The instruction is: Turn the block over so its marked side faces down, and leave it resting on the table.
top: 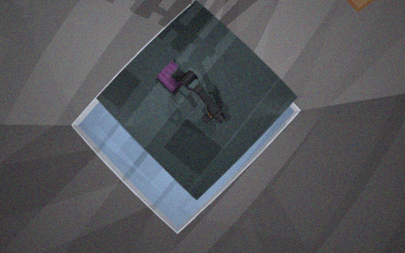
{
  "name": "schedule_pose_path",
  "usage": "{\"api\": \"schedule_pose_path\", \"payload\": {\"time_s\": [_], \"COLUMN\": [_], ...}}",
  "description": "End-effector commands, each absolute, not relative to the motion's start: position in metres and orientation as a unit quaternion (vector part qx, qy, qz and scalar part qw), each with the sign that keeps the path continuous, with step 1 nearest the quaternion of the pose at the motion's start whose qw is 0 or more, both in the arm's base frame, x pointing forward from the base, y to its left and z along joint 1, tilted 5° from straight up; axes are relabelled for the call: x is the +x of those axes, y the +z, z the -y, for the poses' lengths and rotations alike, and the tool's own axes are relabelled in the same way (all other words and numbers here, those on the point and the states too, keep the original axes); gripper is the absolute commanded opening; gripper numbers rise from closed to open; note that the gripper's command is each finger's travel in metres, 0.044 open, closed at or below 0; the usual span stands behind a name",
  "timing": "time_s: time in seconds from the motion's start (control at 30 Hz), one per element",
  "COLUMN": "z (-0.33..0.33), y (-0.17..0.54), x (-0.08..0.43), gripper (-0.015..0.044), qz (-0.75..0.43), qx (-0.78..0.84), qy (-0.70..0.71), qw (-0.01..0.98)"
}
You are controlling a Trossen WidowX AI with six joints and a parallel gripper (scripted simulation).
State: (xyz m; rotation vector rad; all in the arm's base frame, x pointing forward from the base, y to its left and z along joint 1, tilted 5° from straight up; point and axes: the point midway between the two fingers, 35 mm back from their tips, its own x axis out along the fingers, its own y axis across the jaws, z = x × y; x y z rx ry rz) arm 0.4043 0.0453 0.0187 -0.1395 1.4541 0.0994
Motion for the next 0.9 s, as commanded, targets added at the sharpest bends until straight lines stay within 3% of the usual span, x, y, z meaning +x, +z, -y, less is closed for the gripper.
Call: {"api": "schedule_pose_path", "payload": {"time_s": [0.0,0.23,0.4,0.87], "z": [-0.044,-0.044,-0.045,-0.045], "y": [0.018,0.018,0.046,0.047], "x": [0.405,0.405,0.402,0.402], "gripper": [0.017,0.0123,0.0,0.0], "qz": [-0.663,-0.663,-0.663,-0.663], "qx": [-0.064,-0.064,-0.064,-0.064], "qy": [0.042,0.042,0.042,0.042], "qw": [0.744,0.744,0.744,0.745]}}
